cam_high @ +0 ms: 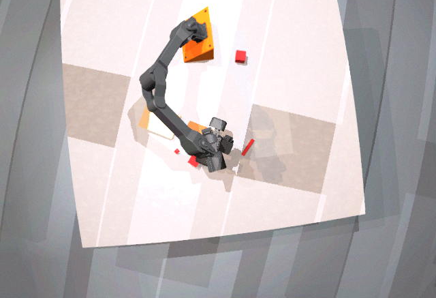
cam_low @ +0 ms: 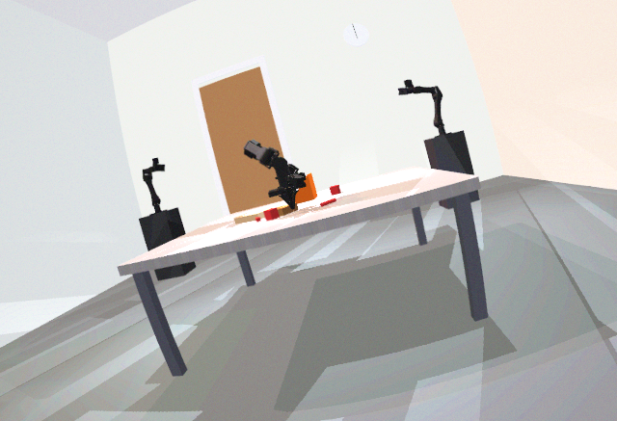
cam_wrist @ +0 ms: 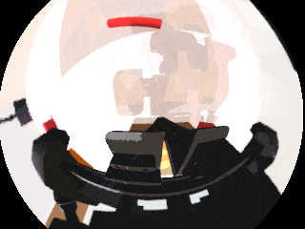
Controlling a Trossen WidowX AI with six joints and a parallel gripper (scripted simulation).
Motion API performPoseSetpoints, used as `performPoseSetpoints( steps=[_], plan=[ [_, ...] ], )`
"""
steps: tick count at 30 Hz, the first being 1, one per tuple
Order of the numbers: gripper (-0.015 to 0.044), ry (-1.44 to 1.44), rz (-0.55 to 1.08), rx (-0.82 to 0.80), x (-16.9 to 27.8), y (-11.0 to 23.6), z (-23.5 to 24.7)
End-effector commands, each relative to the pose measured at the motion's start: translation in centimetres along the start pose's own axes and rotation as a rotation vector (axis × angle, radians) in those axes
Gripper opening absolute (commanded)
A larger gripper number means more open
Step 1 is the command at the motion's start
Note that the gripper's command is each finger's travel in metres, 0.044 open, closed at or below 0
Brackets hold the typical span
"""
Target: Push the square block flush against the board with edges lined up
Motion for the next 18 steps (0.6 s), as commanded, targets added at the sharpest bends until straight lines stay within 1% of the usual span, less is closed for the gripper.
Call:
performPoseSetpoints(
  steps=[1,9,18],
  plan=[
    [0.0000,0.003,0.016,-0.007,0.9,-0.5,0.0],
    [0.0000,0.003,0.017,-0.007,2.2,-0.5,0.0],
    [0.0000,0.003,0.017,-0.007,1.2,-0.5,-0.1]
  ],
)
Point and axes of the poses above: the point midway between the two fingers, 35 mm back from their tips, its own y axis back along the fingers, its own z axis across the jaws, x = y × z, the point moved 10 cm from there along y, back along the fingers, and after that the axes turned 6 degrees about -y, right-handed, at the moved point
